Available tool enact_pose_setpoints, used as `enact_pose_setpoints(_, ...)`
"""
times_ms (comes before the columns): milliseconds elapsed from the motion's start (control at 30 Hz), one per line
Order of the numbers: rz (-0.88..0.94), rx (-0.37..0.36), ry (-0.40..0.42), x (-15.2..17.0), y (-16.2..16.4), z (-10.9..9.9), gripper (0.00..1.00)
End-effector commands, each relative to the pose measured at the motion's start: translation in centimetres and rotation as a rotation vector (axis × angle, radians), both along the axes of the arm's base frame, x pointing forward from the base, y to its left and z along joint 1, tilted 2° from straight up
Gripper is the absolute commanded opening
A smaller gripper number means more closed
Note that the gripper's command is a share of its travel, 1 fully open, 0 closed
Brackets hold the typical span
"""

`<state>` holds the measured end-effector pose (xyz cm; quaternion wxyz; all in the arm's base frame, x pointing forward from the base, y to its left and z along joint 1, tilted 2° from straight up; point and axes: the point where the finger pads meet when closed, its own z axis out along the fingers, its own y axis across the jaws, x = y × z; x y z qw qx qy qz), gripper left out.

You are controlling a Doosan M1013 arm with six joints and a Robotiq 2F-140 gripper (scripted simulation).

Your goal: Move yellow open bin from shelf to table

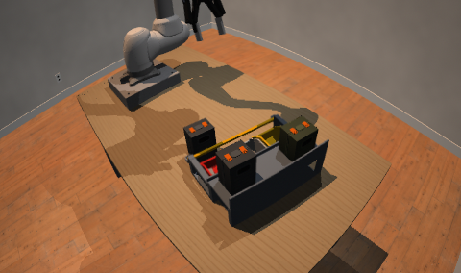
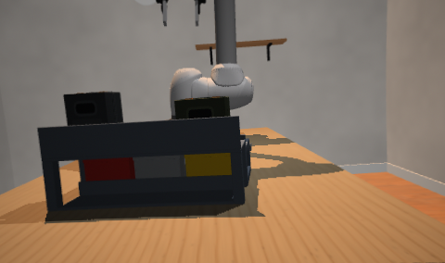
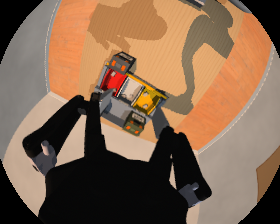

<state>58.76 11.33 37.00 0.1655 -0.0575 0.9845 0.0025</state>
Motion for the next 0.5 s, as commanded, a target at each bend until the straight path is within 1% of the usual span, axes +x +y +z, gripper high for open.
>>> enact_pose_setpoints(0,0.001,0.000,0.000,0.05,-0.22,-0.12,0.57)
enact_pose_setpoints(467,0.001,0.000,0.000,0.11,-0.49,-0.24,0.57)
